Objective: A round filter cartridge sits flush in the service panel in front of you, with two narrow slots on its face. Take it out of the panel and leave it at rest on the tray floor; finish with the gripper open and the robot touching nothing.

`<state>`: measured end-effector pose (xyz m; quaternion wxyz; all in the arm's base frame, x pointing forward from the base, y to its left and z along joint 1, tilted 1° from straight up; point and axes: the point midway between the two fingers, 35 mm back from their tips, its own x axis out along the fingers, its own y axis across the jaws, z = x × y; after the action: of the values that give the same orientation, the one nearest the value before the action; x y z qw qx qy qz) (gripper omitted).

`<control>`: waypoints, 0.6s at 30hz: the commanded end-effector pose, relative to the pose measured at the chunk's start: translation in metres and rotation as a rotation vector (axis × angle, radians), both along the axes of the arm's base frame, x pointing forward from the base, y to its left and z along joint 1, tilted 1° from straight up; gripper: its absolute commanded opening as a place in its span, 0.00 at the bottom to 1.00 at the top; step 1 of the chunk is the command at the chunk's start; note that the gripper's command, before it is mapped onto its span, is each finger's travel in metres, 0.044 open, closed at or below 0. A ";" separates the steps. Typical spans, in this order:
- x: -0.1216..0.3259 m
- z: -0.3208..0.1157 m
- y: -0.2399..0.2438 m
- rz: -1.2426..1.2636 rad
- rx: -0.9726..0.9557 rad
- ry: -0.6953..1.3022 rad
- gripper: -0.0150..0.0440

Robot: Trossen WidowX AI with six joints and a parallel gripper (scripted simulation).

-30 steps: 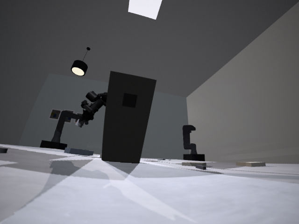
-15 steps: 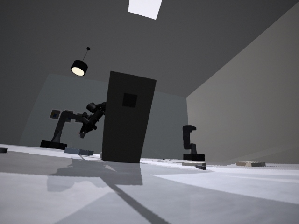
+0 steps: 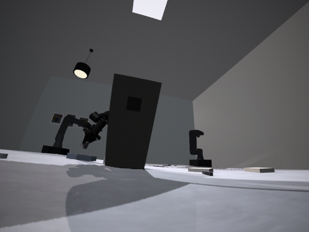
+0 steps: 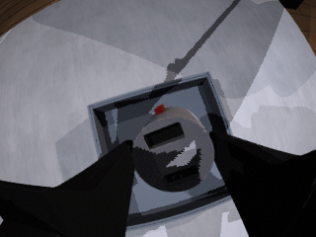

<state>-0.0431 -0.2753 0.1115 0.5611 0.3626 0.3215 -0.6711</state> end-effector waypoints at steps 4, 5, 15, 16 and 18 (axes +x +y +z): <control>-0.001 -0.036 0.002 -0.003 0.010 -0.001 0.25; -0.001 -0.040 0.002 -0.003 0.010 -0.001 0.25; -0.001 -0.059 0.005 -0.003 0.011 -0.001 0.25; -0.001 -0.059 0.005 -0.003 0.011 -0.001 0.25; -0.002 -0.056 0.004 -0.008 0.010 -0.001 0.34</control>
<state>-0.0447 -0.2717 0.0556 0.5571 0.3668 0.3228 -0.6716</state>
